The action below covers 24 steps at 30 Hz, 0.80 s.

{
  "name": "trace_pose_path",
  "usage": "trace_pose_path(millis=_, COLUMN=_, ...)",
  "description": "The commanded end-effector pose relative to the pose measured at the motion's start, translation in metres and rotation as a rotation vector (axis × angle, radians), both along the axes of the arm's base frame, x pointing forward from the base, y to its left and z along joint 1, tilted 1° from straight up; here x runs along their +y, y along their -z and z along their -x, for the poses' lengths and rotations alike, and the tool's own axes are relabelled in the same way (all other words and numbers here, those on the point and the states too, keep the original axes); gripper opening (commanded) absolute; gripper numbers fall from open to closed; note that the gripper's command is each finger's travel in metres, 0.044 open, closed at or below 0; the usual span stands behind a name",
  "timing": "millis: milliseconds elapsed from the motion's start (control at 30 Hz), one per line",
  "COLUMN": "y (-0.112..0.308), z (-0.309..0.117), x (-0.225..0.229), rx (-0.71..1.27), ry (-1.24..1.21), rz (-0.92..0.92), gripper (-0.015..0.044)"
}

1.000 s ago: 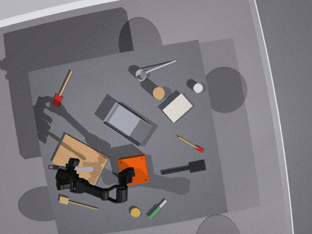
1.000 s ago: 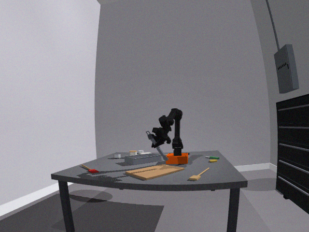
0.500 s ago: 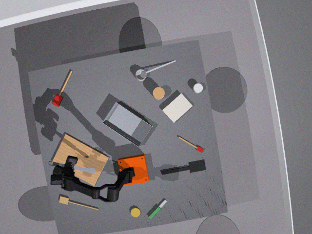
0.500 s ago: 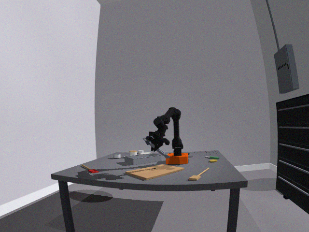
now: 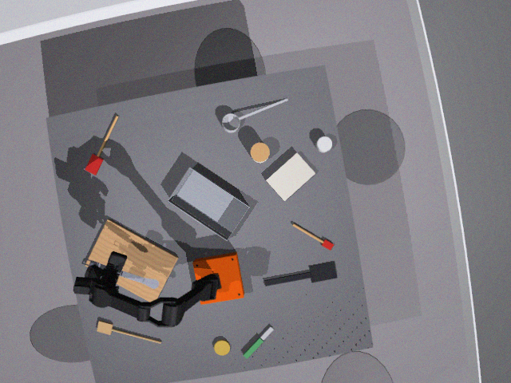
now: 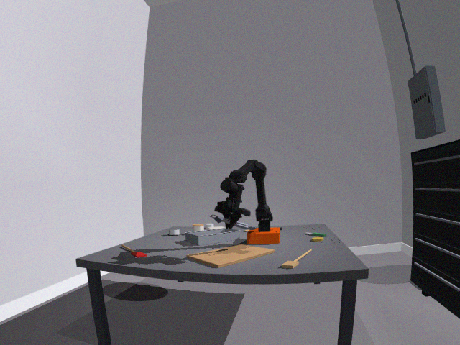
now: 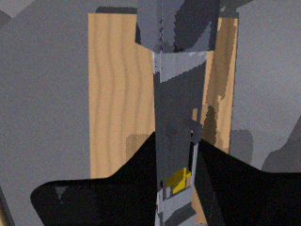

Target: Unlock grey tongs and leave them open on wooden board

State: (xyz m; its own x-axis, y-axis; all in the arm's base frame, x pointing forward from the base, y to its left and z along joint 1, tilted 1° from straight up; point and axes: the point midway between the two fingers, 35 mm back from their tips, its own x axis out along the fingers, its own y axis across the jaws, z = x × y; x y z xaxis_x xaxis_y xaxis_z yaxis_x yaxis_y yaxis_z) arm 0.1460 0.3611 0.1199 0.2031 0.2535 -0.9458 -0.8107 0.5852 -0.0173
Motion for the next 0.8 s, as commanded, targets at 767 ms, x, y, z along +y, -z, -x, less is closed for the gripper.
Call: trace_pose_path(millis=767, y=0.0094, z=0.0, x=-0.0094, rx=0.215, ry=0.06, rz=0.209, gripper=-0.015)
